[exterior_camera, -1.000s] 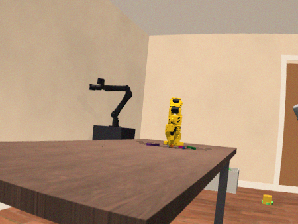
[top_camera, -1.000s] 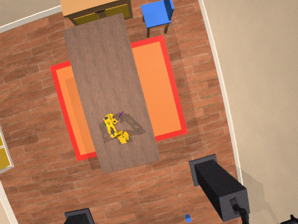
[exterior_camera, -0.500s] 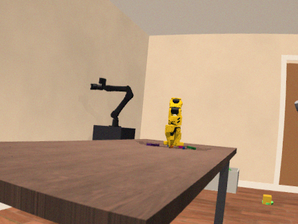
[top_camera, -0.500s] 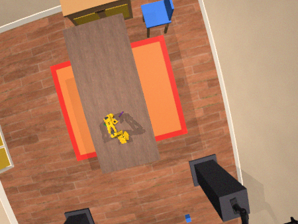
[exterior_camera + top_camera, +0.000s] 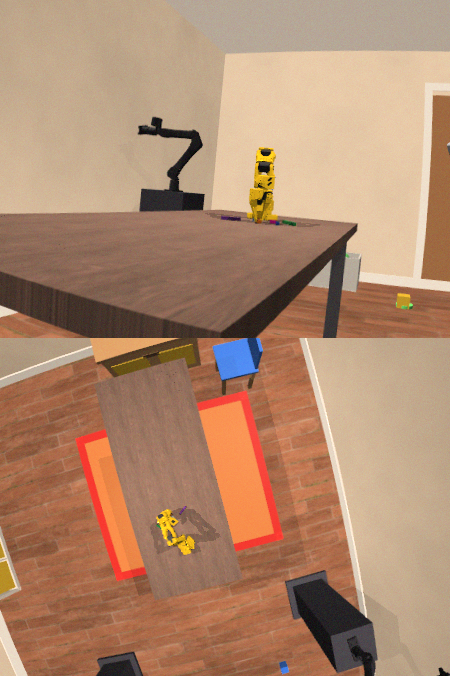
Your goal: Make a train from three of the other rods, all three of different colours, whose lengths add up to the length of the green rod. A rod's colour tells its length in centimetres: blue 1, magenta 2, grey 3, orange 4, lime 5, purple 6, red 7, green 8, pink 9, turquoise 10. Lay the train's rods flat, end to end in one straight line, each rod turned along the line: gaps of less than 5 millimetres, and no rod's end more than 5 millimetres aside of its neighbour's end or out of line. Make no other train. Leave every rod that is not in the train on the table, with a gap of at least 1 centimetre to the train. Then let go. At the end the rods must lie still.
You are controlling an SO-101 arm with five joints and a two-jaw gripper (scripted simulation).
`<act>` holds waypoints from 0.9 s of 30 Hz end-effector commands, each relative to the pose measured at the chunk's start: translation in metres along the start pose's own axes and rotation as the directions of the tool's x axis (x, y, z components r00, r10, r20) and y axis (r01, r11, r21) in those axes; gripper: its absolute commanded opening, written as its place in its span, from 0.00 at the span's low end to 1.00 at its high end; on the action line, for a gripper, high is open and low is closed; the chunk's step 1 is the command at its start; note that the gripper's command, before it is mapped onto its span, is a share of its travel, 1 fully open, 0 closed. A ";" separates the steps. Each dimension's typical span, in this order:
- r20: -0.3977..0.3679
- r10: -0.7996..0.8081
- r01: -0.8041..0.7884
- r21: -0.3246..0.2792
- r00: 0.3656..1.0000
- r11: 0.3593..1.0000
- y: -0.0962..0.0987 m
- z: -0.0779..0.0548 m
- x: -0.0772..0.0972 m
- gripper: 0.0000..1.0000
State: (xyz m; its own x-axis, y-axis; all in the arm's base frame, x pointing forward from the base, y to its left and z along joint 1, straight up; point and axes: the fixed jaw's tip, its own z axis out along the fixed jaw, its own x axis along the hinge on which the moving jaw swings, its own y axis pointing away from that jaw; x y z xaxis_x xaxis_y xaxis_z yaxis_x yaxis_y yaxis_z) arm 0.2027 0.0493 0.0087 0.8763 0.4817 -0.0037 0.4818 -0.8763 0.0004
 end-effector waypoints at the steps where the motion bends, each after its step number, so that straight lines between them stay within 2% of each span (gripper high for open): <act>1: -0.073 -0.001 0.000 -0.015 0.997 1.000 0.001 -0.012 0.010 0.02; 27: -0.073 -0.001 0.000 -0.015 0.997 1.000 0.001 -0.012 0.010 0.12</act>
State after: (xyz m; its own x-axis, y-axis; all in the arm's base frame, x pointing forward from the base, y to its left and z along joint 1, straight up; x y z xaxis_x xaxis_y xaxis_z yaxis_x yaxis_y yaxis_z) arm 0.2027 0.0493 0.0087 0.8763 0.4817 -0.0037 0.4818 -0.8763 0.0004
